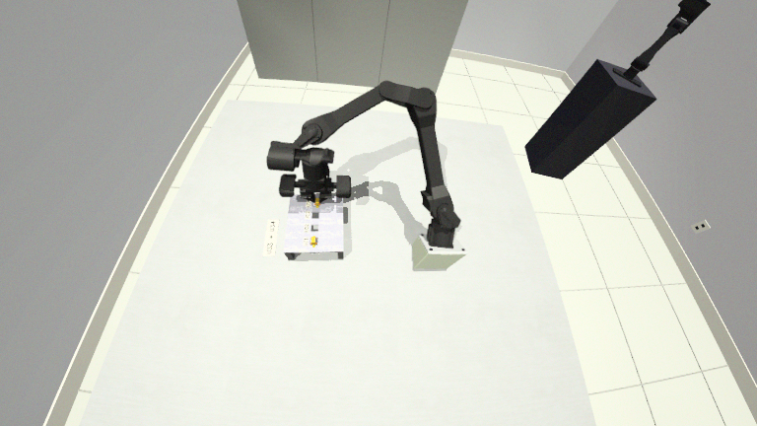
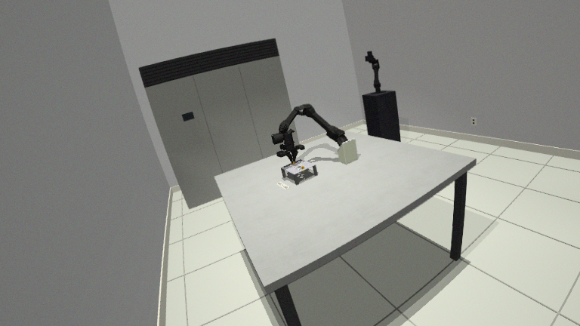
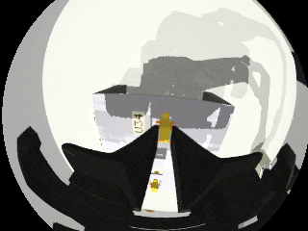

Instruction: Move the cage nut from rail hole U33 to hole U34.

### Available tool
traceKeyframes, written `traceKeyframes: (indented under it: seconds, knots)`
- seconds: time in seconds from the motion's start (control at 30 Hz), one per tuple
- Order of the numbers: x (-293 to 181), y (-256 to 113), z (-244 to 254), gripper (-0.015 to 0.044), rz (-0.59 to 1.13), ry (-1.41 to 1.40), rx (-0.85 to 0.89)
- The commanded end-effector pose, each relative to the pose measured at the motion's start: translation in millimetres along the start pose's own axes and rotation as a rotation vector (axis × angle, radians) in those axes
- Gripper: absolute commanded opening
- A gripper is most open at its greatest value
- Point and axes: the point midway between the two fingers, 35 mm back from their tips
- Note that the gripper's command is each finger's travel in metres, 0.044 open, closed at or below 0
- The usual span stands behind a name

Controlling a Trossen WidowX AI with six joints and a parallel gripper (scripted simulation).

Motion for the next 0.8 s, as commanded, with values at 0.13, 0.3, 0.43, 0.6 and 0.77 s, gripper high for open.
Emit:
traceKeyframes:
  seconds: [0.13, 0.3, 0.43, 0.6, 0.77]
  knots:
    - [0.5, 0.0, 0.8, 0.0031, -0.001, 0.002, -0.013]
    - [0.6, 0.0, 1.1, 0.0031, 0.0, 0.003, -0.019]
    - [0.7, 0.0, 1.3, 0.0031, 0.001, 0.003, -0.024]
    - [0.7, 0.0, 1.6, 0.0031, 0.002, 0.003, -0.032]
    - [0.8, 0.0, 1.8, 0.0031, 0.003, 0.003, -0.036]
Point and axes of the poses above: the point midway between the two fingers, 35 mm back from their tips, its own y axis out along the fingers, its own z axis across the jaws, x = y × z, and after that the axes turned 8 degrees about -y, right-handed
